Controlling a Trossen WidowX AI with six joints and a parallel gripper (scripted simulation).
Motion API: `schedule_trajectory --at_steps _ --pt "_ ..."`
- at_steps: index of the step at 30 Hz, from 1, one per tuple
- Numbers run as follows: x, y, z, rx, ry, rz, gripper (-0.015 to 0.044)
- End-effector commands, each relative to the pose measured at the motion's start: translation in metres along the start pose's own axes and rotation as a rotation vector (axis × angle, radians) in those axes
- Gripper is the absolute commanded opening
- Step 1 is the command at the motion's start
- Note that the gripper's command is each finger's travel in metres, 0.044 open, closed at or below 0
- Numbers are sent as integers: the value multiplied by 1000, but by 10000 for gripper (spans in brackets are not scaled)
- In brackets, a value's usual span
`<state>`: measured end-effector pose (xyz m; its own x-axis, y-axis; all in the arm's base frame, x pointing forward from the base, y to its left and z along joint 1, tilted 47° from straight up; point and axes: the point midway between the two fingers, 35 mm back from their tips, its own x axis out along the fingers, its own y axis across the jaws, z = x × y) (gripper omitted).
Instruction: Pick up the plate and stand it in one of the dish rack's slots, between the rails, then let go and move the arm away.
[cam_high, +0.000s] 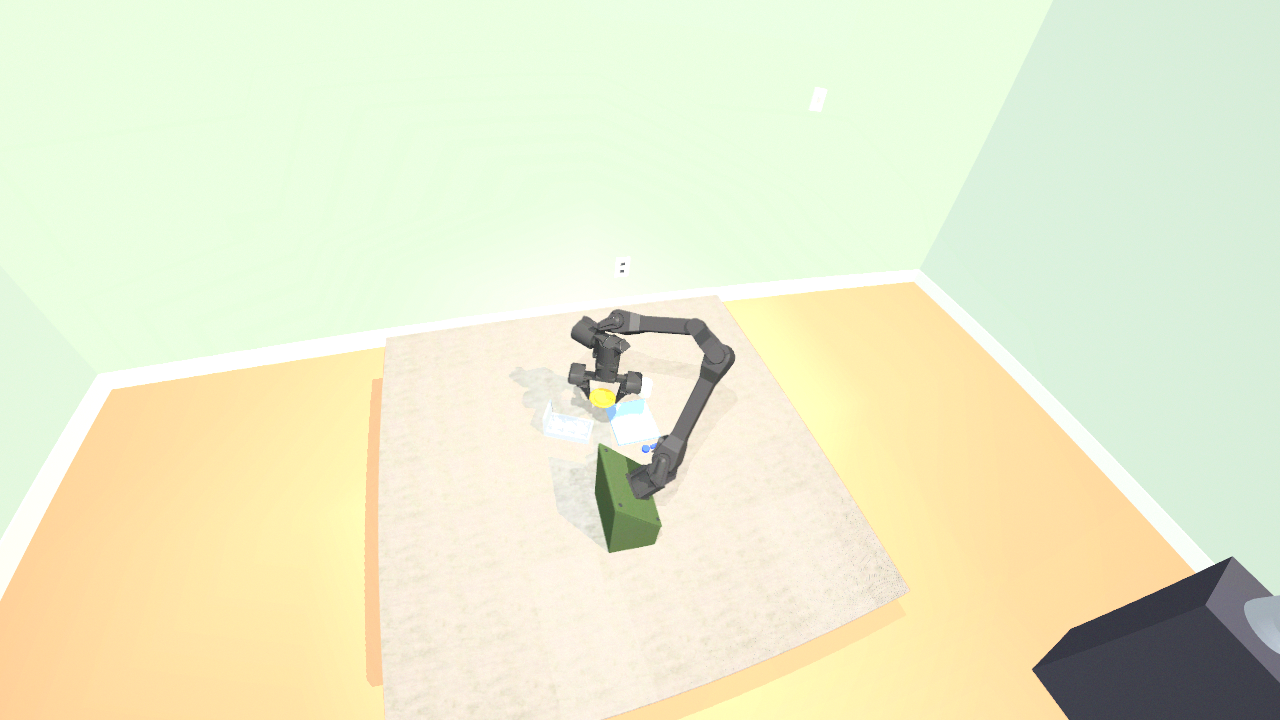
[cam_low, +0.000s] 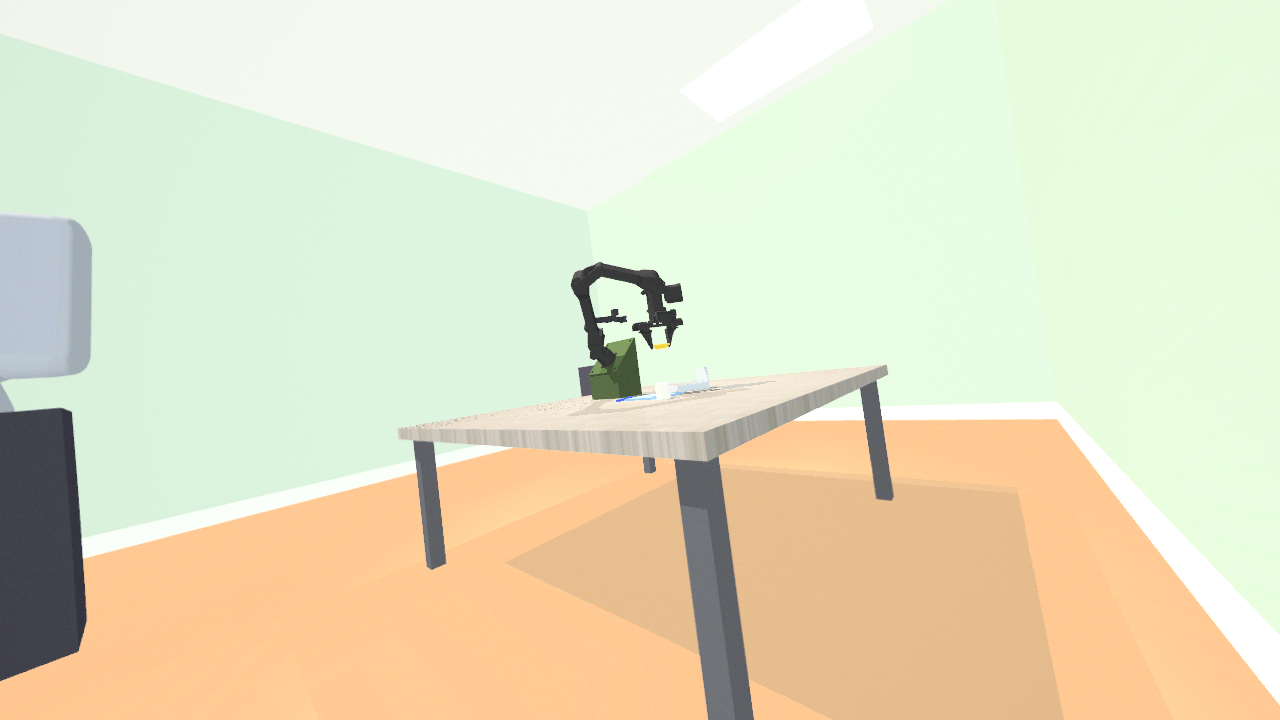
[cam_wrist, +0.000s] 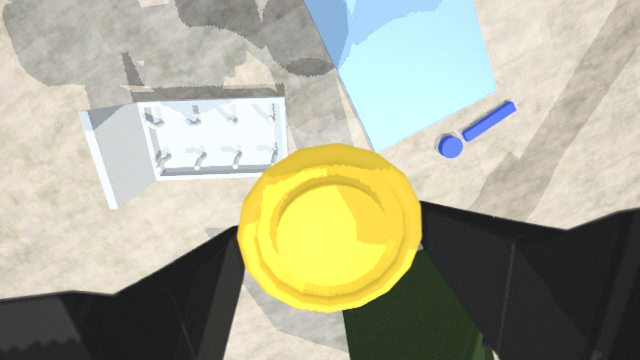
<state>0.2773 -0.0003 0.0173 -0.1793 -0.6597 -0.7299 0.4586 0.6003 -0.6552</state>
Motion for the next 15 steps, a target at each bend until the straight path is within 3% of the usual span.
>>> schedule_trajectory --at_steps 1,15 --pt "13 0 -3 -73 66 40 0" --pt "49 6 -11 -323 215 243 0"
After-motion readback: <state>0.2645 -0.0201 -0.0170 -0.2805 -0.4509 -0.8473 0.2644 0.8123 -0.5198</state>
